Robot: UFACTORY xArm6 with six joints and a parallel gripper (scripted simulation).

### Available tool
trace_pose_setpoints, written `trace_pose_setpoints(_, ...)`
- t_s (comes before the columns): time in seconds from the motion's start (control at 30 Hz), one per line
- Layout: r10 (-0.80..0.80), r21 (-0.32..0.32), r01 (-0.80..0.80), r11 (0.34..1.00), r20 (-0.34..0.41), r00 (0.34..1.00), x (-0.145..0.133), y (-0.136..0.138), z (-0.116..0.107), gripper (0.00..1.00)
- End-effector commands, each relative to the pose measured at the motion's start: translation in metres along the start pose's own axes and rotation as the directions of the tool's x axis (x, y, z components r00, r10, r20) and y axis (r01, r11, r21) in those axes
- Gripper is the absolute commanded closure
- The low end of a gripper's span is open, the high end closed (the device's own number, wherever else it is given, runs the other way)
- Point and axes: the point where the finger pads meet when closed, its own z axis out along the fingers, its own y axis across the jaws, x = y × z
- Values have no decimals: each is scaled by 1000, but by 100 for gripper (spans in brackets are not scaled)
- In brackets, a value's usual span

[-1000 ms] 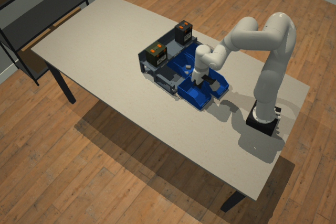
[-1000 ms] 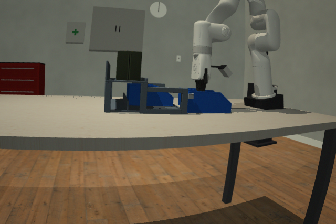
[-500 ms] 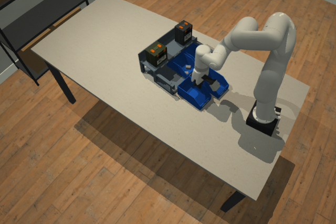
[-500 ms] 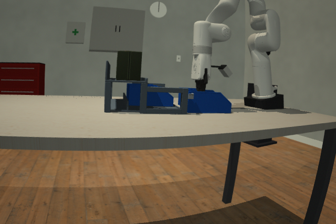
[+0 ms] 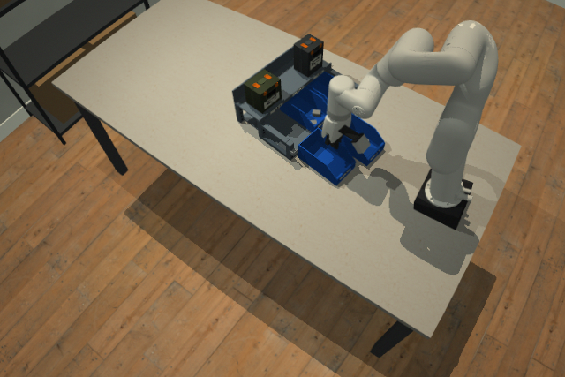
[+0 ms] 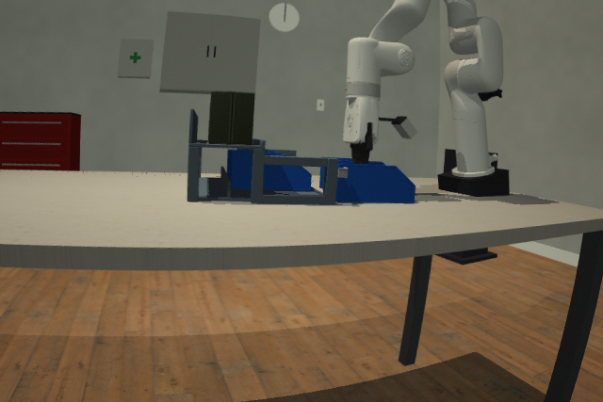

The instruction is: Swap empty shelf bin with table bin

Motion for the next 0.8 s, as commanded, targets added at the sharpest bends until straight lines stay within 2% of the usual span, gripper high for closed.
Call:
trace_pose_setpoints(0.0, 0, -1, 0, 1000, 3, 1000, -1, 0, -2, 100)
trace_pose_setpoints(0.33, 0, -1, 0, 1000, 3, 1000, -1, 0, -10, 100)
trace_pose_setpoints(0.77, 0, -1, 0, 1000, 3, 1000, -1, 0, -41, 100)
